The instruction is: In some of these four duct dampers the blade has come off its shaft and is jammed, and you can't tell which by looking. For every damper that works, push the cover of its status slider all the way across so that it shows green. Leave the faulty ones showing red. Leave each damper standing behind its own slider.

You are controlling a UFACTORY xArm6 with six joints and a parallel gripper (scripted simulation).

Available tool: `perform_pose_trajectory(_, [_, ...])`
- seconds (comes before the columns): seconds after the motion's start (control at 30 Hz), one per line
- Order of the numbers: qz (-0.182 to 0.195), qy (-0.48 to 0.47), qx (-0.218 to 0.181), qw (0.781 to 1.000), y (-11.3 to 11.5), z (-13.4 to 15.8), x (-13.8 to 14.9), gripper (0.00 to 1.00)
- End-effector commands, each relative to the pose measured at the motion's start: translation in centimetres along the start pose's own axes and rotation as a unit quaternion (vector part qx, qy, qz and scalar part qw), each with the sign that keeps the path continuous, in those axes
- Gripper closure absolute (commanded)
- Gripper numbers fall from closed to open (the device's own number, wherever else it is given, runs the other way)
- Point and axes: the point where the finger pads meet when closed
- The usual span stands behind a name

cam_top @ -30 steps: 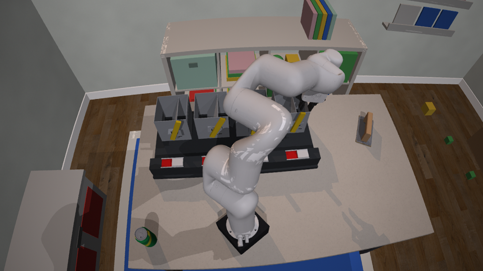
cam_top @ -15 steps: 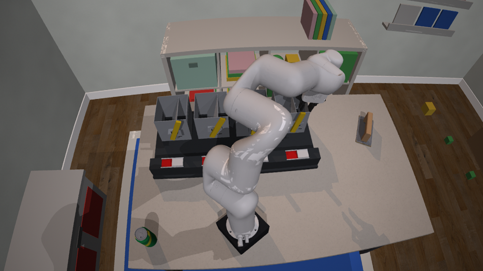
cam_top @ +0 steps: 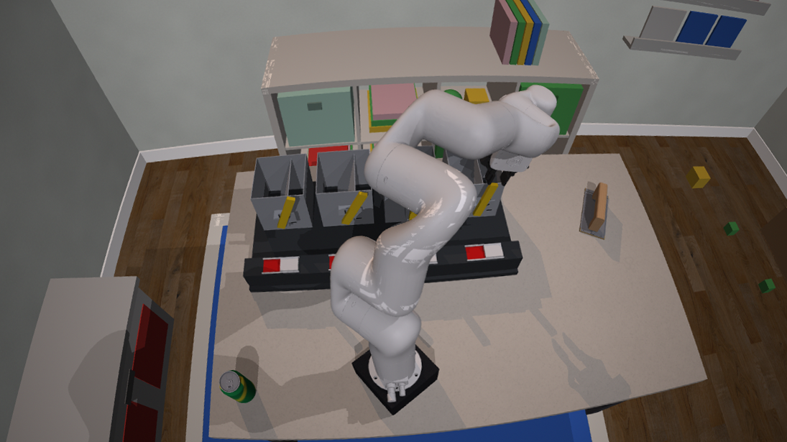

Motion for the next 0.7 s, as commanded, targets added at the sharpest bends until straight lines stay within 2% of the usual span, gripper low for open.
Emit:
perform_pose_trajectory(0.0, [0.002, 0.0, 0.002, 1.0, -0.7, -0.1, 0.1, 0.61])
perform_pose_trajectory(0.67, [0.002, 0.0, 0.002, 1.0, -4.6, 0.0, 0.2, 0.61])
Point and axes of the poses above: the point where the finger pads meet when closed, its own y axis back along the fingers, its own x axis across the jaws, z = x × y, and after that the axes turned 8 degrees about y, right-handed
